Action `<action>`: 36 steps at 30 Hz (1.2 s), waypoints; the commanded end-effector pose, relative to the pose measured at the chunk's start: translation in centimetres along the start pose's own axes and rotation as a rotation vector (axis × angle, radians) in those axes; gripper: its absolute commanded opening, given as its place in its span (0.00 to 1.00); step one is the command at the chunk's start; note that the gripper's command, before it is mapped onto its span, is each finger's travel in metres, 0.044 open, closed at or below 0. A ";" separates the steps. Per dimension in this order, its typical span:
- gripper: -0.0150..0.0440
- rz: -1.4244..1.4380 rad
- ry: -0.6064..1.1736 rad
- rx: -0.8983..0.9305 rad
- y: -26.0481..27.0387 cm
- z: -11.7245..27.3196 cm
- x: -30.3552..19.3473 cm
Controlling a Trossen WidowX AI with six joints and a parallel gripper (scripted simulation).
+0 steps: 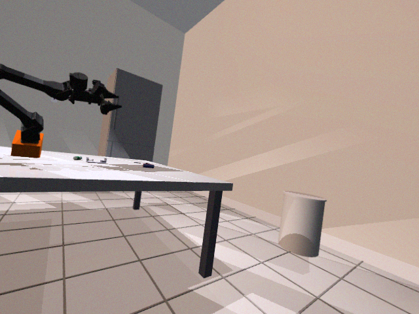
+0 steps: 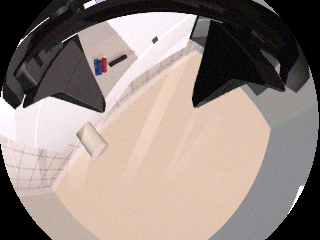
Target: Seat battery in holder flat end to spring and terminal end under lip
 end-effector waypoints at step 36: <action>0.64 -1.040 0.323 -1.642 0.1 4.6 -30.8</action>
Point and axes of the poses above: the point midway between the two fingers, 35 mm back from their tips, its own z axis back along the fingers, its own y axis across the jaws, x = y × z, the point moved 5 cm from there along z, back along the fingers, and after that the axes turned 7 degrees about -z, right-handed, at the moved point
